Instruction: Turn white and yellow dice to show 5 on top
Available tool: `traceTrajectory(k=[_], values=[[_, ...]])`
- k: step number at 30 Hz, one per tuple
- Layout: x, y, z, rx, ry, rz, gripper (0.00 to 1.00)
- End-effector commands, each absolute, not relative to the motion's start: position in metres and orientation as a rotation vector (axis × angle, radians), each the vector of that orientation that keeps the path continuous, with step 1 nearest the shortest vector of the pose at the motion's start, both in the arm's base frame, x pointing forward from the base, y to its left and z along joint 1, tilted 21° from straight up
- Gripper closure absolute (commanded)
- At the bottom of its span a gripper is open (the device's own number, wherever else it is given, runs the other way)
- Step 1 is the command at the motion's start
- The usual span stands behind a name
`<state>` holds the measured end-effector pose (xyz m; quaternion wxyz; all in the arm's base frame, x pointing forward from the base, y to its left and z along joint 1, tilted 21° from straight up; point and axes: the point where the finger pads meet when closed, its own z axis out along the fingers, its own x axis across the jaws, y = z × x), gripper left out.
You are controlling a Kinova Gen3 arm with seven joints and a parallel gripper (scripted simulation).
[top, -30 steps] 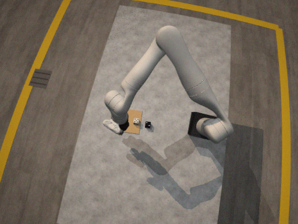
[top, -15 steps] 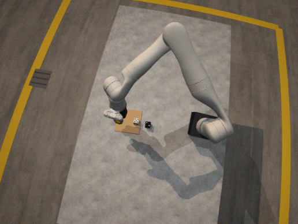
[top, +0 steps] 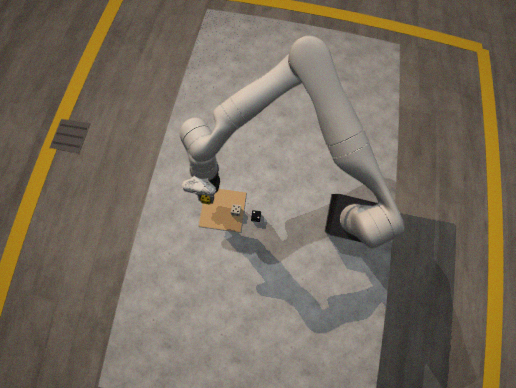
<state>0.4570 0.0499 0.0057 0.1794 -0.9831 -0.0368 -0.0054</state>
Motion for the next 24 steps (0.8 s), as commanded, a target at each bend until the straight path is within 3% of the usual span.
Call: traceTrajectory(k=[1, 24], values=[[0.4562, 0.0436, 0.0029, -2.779, -0.115, -0.009, 0.43], [0.4563, 0.0449, -0.0019, -2.779, -0.119, -0.011, 0.43]])
